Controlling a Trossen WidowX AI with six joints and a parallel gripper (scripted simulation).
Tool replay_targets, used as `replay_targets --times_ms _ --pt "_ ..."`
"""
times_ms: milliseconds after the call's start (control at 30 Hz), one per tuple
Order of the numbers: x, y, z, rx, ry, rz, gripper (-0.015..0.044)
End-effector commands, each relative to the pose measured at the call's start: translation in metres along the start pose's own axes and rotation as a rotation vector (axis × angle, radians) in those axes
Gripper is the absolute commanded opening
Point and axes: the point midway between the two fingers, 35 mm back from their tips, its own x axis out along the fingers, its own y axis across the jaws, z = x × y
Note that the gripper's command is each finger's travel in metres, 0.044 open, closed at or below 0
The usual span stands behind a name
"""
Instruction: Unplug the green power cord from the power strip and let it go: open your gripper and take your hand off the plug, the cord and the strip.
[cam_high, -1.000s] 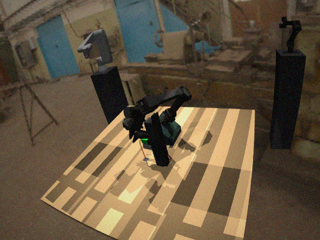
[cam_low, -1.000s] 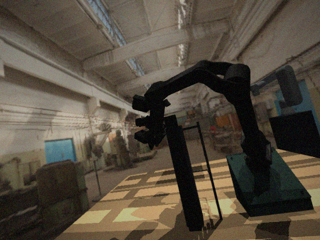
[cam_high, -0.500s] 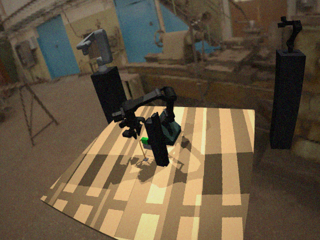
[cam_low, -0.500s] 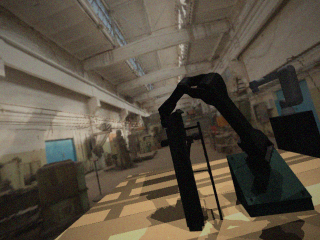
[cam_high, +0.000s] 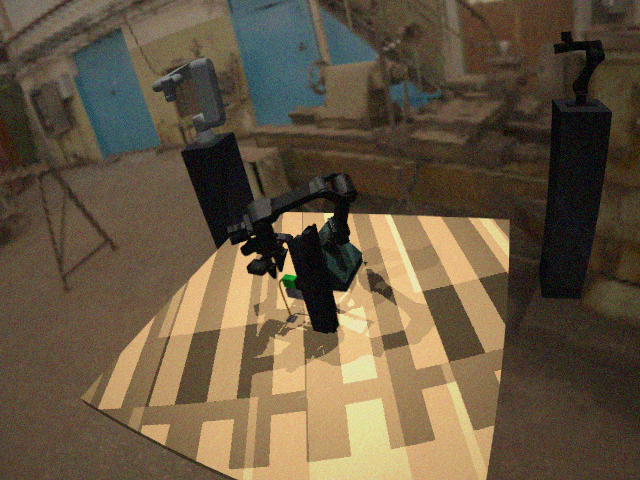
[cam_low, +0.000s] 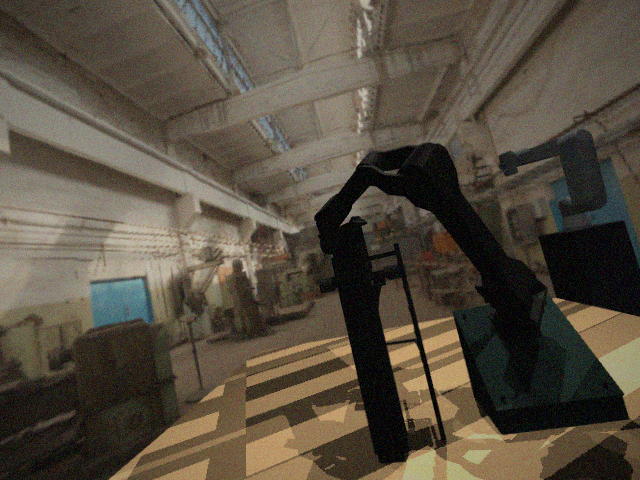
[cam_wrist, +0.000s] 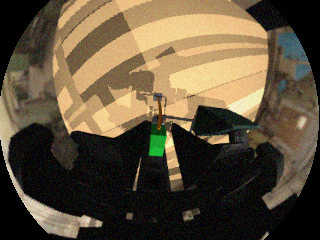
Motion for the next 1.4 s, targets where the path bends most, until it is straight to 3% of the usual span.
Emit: replay_targets --times_ms 0,1033,1167,1367 --pt "0.002 0.000 -0.008 0.002 0.007 -0.003 0.0160" --pt "0.014 -0.001 -0.032 0.002 0.009 -0.003 0.0160" --pt "0.011 0.000 -0.030 0.000 0.003 -0.002 0.0055" --pt "0.011 0.000 -0.030 0.000 0.003 -0.002 0.0015"
